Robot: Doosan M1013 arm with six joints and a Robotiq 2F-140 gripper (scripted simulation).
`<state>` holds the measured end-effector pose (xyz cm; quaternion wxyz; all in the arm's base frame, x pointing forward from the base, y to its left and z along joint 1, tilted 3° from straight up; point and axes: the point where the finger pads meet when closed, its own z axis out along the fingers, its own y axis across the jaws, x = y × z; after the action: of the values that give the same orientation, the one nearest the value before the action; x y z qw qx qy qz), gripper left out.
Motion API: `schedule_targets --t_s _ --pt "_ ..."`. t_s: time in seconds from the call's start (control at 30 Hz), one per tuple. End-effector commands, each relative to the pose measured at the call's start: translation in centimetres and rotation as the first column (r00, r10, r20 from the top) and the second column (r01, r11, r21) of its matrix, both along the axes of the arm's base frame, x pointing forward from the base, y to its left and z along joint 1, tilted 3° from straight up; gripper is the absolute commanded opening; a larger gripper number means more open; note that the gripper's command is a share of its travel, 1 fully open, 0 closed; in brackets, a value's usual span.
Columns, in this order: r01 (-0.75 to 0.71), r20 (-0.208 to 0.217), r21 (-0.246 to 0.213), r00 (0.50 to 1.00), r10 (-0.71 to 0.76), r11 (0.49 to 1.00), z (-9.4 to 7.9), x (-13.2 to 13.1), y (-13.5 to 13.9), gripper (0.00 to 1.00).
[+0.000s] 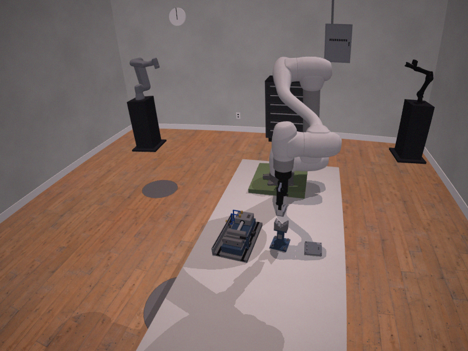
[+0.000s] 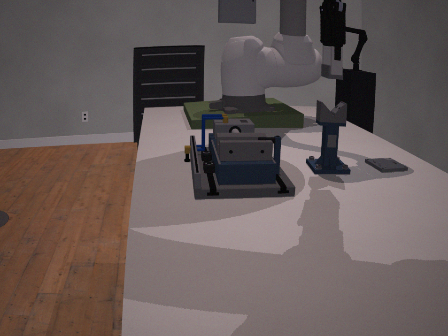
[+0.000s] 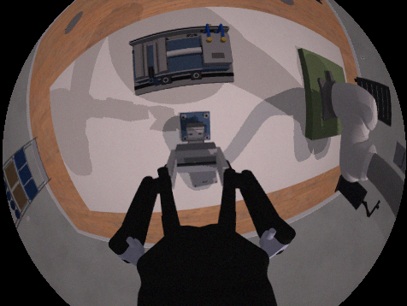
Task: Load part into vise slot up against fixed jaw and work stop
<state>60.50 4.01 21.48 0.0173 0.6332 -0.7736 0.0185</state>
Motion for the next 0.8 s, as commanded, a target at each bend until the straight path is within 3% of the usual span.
schedule_targets --t_s 0.0,0.77 --pt "0.000 0.000 0.000 1.000 0.000 1.000 0.12 0.00 0.01 0.00" --pt "-0.012 -0.001 0.000 1.000 0.012 1.000 0.23 0.07 -0.14 0.00"
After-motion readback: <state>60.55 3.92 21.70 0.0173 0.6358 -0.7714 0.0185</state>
